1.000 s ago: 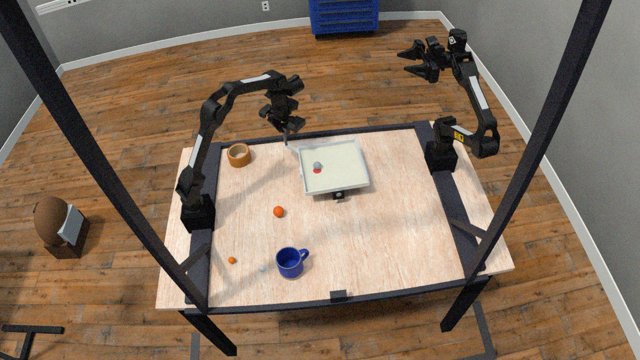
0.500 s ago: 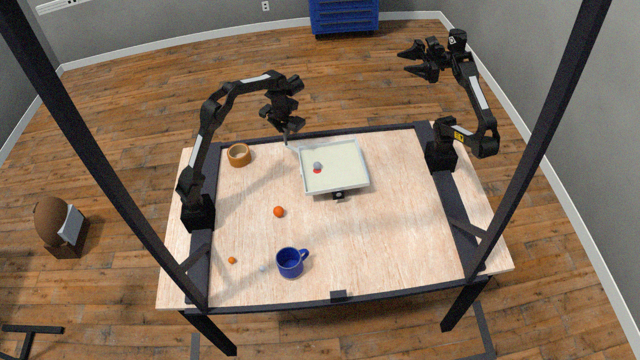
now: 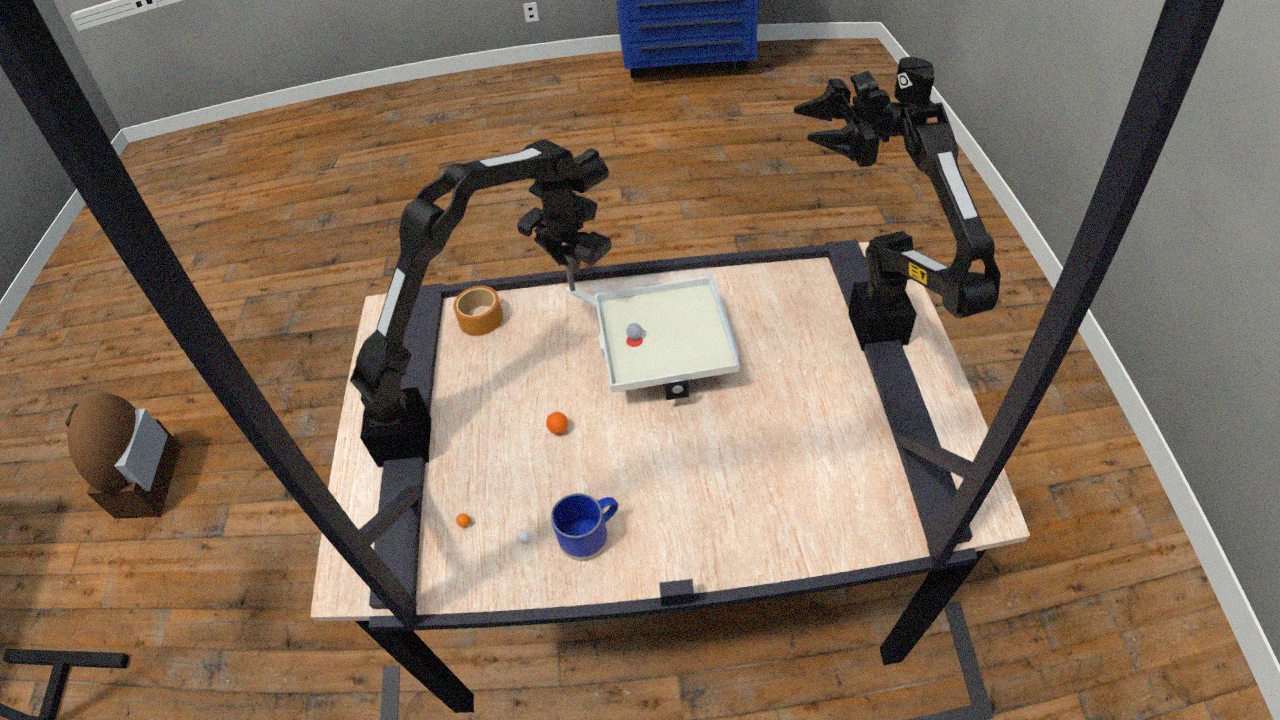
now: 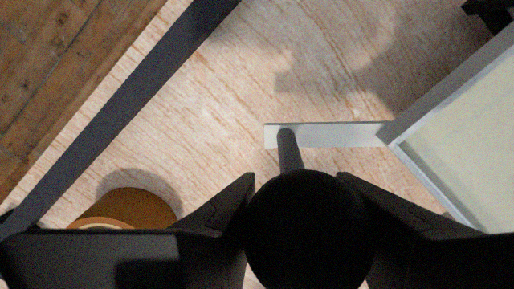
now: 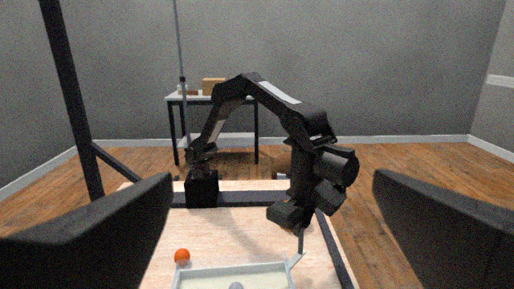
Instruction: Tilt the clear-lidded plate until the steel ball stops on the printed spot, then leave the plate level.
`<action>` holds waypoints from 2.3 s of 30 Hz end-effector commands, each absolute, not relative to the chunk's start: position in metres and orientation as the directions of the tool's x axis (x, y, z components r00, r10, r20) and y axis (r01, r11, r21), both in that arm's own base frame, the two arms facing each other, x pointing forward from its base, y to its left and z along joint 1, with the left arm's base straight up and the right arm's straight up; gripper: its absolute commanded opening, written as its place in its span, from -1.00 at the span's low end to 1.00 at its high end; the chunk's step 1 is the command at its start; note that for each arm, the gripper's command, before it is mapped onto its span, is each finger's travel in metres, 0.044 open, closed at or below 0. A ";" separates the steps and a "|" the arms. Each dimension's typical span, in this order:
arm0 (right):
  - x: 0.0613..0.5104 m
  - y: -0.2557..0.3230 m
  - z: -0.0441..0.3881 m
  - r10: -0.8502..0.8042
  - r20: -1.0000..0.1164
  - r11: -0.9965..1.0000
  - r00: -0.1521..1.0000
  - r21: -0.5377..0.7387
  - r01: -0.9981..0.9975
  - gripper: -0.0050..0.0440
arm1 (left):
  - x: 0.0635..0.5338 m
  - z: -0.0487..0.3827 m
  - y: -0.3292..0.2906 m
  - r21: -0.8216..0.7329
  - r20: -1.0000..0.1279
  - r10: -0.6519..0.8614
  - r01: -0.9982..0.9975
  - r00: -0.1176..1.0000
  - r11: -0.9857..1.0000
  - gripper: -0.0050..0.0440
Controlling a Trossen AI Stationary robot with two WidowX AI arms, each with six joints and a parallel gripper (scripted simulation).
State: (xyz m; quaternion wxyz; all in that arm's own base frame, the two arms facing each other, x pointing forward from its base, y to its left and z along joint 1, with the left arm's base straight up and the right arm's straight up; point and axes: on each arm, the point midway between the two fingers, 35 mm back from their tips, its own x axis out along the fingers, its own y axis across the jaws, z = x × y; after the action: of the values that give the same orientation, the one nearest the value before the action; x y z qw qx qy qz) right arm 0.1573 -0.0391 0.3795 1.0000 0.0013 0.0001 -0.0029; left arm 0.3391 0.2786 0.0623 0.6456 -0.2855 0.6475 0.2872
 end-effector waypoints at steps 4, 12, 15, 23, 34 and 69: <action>0.157 -0.041 0.381 -0.008 0.000 1.000 1.000 0.000 0.008 0.84 | 0.342 0.086 0.282 -0.008 -0.998 0.036 -0.743 0.043 0.669 -1.00; 0.157 -0.041 0.381 -0.008 0.000 1.000 1.000 0.000 0.008 0.84 | 0.342 0.086 0.281 -0.008 -0.998 0.036 -0.743 0.043 0.669 -1.00; 0.157 -0.041 0.381 -0.008 0.000 1.000 1.000 0.000 0.008 0.84 | 0.342 0.086 0.281 -0.008 -0.998 0.036 -0.743 0.043 0.669 -1.00; 0.157 -0.041 0.381 -0.008 0.000 1.000 1.000 0.000 0.008 0.84 | 0.342 0.087 0.280 -0.008 -0.998 0.036 -0.743 0.042 0.669 -1.00; 0.157 -0.041 0.381 -0.008 0.000 1.000 1.000 0.000 0.008 0.84 | 0.342 0.087 0.280 -0.008 -0.999 0.035 -0.743 0.042 0.669 -1.00; 0.157 -0.041 0.381 -0.008 0.000 1.000 1.000 0.000 0.008 0.84 | 0.346 0.088 0.286 -0.005 -0.998 0.045 -0.744 0.047 0.668 -1.00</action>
State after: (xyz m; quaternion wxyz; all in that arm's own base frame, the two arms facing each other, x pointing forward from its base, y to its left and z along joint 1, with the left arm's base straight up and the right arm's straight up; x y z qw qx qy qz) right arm 0.1573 -0.0391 0.3795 1.0000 0.0013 0.0001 -0.0029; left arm 0.3391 0.2799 0.0601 0.6430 -0.2888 0.6497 0.2848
